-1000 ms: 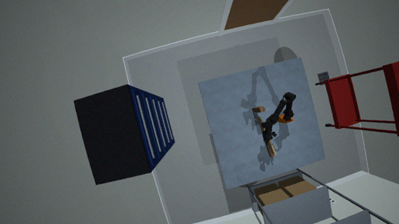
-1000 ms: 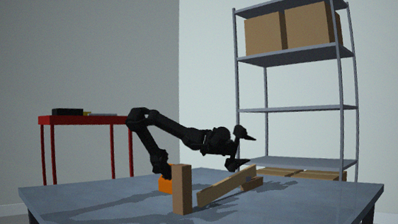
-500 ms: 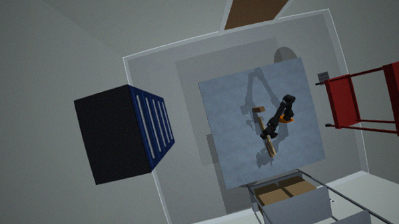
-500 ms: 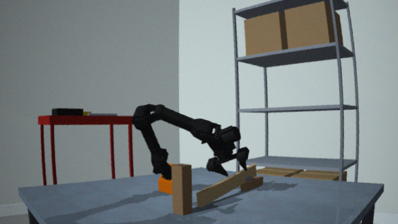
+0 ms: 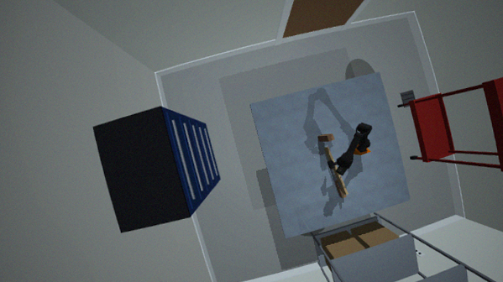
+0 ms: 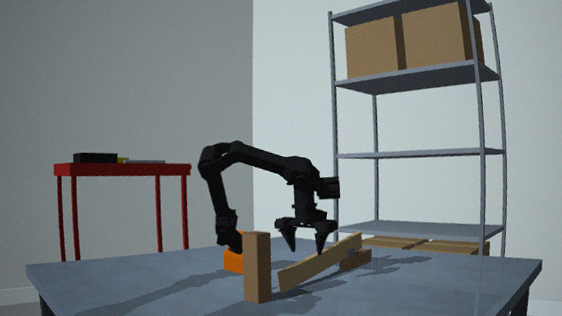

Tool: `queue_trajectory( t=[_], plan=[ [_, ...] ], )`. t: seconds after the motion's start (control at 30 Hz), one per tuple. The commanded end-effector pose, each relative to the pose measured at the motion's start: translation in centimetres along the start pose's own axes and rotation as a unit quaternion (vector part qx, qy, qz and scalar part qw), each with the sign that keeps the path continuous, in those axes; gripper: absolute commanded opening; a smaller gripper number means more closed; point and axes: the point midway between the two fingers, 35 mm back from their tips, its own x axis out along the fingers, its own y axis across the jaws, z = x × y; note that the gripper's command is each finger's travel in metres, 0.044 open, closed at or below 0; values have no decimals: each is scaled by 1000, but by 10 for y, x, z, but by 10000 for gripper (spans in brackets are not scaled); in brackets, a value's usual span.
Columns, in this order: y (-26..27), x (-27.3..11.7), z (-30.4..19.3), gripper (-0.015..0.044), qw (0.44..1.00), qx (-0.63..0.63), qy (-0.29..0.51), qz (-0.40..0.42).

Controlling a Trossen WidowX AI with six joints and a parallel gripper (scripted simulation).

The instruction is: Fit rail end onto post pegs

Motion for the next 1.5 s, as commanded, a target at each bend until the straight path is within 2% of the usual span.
queue_trajectory(
  t=[0.0, 1.47],
  plan=[
    [0, -2, -6, 440, 1000, 6, 29, 0],
    [-1, 61, -10, 440, 1000, 6, 30, 0]
  ],
)
